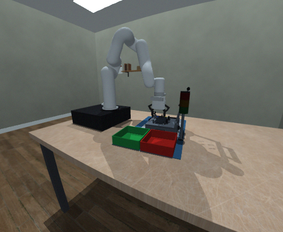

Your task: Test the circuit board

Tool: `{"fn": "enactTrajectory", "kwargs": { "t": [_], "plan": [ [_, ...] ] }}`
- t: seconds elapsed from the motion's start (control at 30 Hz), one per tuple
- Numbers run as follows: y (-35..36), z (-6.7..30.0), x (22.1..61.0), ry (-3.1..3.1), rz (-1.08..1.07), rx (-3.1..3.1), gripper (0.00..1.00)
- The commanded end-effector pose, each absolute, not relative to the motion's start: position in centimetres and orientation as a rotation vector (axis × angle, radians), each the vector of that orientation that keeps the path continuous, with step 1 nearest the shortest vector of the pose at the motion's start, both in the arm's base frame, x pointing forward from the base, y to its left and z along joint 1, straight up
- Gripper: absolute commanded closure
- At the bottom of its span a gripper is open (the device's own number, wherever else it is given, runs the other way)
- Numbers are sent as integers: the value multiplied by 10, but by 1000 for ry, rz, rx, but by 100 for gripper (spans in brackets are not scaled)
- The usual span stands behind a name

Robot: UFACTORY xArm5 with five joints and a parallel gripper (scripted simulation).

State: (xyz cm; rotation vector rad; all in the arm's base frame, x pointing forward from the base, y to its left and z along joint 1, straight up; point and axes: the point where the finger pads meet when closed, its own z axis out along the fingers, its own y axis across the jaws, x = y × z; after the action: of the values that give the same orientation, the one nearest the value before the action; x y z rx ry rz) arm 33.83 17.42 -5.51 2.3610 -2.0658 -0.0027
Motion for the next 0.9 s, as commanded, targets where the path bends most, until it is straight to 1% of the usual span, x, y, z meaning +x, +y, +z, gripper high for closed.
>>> {"fn": "enactTrajectory", "kwargs": {
  "t": [0.0, 0.53, 0.87],
  "plan": [
    [175, -62, 341, -2069, 0, 2364, 0],
    [175, -64, 341, -2069, 0, 2364, 0],
    [175, -72, 341, -2069, 0, 2364, 0]
  ]
}}
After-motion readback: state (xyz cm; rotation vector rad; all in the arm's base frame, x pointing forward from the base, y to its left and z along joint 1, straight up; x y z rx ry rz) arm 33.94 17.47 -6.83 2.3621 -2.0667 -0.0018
